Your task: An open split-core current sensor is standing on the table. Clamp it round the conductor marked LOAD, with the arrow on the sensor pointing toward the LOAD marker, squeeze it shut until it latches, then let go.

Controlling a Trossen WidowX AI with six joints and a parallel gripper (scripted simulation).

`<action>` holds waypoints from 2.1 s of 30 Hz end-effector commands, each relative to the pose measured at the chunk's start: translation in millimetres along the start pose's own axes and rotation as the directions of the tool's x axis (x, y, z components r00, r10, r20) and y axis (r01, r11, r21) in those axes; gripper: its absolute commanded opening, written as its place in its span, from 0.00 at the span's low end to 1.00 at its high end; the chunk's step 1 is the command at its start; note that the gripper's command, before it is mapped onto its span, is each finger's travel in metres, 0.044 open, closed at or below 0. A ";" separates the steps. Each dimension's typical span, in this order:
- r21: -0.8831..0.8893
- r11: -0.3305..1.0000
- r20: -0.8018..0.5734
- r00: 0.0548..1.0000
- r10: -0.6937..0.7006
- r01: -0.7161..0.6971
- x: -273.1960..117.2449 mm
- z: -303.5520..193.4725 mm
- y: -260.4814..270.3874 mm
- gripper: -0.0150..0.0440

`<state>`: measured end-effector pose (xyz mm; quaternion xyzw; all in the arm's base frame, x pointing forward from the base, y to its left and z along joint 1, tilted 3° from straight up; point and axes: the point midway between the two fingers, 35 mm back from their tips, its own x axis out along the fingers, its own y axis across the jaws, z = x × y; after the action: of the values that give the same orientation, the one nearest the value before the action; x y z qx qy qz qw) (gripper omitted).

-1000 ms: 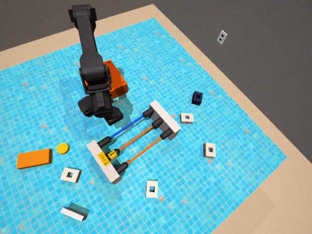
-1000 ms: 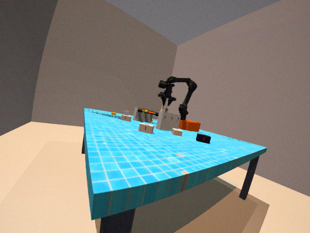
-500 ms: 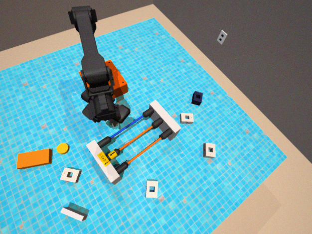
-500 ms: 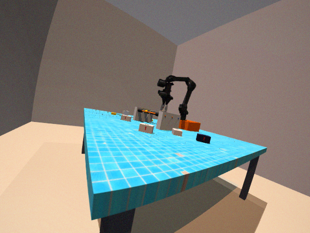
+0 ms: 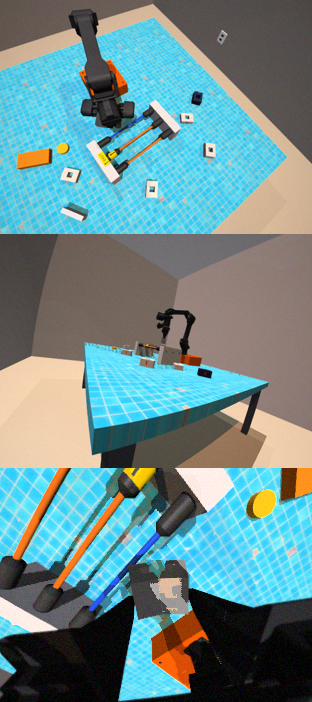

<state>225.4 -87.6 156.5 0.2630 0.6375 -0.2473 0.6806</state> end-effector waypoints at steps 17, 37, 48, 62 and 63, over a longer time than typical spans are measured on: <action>-0.668 0.744 0.011 1.000 -0.001 0.009 -1.4 28.1 20.6 0.25; -0.995 0.101 0.013 1.000 0.001 0.013 2.5 52.4 43.3 0.25; -0.954 -0.299 0.014 1.000 0.002 0.014 6.2 65.1 56.5 0.25; -0.770 -0.638 0.015 1.000 0.003 0.013 11.0 76.6 69.6 0.25; -0.770 -0.638 0.015 1.000 0.003 0.013 11.5 76.6 69.6 0.25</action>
<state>326.1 -86.3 150.4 -0.4974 0.5004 0.4633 0.5363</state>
